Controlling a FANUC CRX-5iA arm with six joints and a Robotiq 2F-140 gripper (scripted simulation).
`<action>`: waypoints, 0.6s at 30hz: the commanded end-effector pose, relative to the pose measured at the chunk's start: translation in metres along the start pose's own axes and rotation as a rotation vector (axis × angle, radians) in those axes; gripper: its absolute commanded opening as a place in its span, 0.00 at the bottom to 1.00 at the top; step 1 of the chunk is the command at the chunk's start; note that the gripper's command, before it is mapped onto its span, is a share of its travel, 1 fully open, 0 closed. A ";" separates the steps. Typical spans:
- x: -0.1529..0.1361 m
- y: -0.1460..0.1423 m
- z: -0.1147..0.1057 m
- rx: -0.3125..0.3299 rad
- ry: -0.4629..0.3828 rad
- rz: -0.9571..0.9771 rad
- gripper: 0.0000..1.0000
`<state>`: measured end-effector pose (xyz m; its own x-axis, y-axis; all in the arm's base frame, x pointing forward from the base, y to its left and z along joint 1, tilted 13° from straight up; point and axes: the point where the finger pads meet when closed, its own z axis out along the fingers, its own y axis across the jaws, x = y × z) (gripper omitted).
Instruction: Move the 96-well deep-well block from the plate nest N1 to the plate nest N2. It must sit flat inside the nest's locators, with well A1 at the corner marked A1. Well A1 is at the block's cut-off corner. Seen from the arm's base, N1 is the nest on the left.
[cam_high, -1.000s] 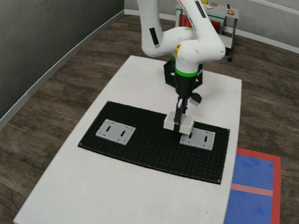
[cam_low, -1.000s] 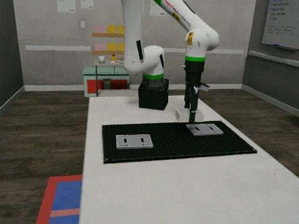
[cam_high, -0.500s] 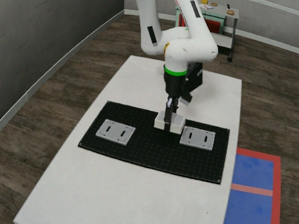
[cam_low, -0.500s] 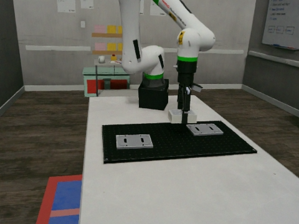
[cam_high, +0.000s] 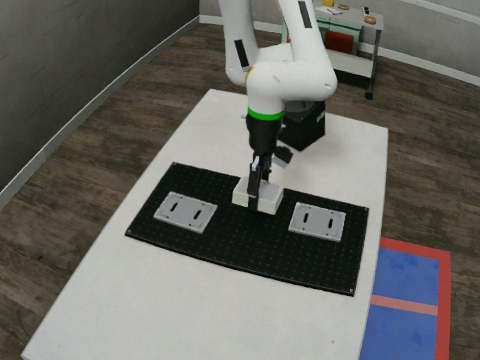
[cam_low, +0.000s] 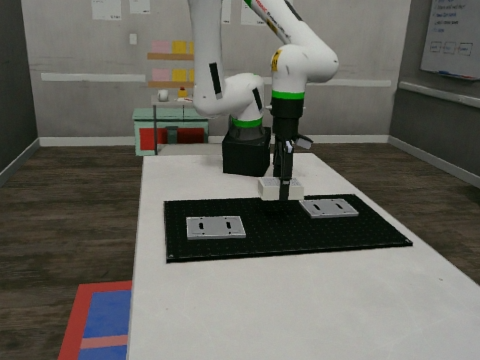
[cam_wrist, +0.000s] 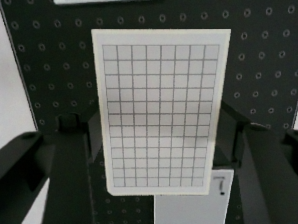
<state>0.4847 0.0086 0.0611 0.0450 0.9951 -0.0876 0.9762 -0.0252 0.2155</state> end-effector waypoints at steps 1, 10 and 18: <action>-0.014 0.005 0.000 -0.001 0.001 0.000 0.10; -0.036 0.012 0.000 -0.001 0.001 0.000 0.10; -0.062 0.019 0.000 -0.001 0.001 0.000 0.10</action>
<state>0.4973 -0.0426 0.0688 0.0451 0.9951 -0.0877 0.9762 -0.0252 0.2155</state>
